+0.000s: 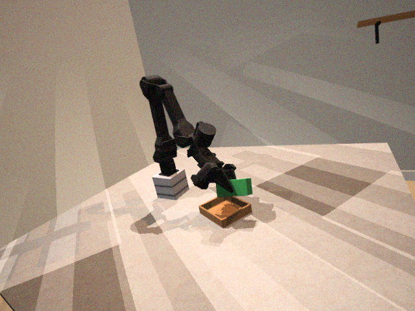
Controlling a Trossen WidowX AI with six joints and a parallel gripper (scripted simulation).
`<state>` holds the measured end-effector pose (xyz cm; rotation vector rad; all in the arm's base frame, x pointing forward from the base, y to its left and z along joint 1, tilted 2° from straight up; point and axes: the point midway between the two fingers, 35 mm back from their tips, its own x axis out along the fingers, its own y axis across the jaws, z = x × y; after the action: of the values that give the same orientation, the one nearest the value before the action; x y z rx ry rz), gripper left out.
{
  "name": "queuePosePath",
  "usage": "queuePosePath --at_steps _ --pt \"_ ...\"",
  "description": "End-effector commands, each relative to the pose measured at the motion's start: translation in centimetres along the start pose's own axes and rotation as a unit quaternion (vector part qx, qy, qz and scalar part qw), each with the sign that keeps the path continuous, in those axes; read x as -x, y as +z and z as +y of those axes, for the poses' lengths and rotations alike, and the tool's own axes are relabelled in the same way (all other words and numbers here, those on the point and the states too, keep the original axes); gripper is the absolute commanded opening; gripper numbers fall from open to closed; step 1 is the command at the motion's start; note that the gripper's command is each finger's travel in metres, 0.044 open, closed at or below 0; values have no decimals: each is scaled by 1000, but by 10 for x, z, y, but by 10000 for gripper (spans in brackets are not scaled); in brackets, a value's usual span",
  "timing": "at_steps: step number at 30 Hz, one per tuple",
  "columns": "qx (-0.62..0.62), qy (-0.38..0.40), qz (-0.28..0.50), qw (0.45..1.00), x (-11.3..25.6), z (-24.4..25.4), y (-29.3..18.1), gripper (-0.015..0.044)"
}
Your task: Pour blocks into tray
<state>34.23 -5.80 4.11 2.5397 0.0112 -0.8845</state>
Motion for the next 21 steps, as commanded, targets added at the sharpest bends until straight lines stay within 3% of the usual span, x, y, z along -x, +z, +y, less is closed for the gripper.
queuePosePath --at_steps 1,21 --pt "-48 3 0 999 -1 1 0 0" --pt "-216 3 1 976 -5 0 -1 0"
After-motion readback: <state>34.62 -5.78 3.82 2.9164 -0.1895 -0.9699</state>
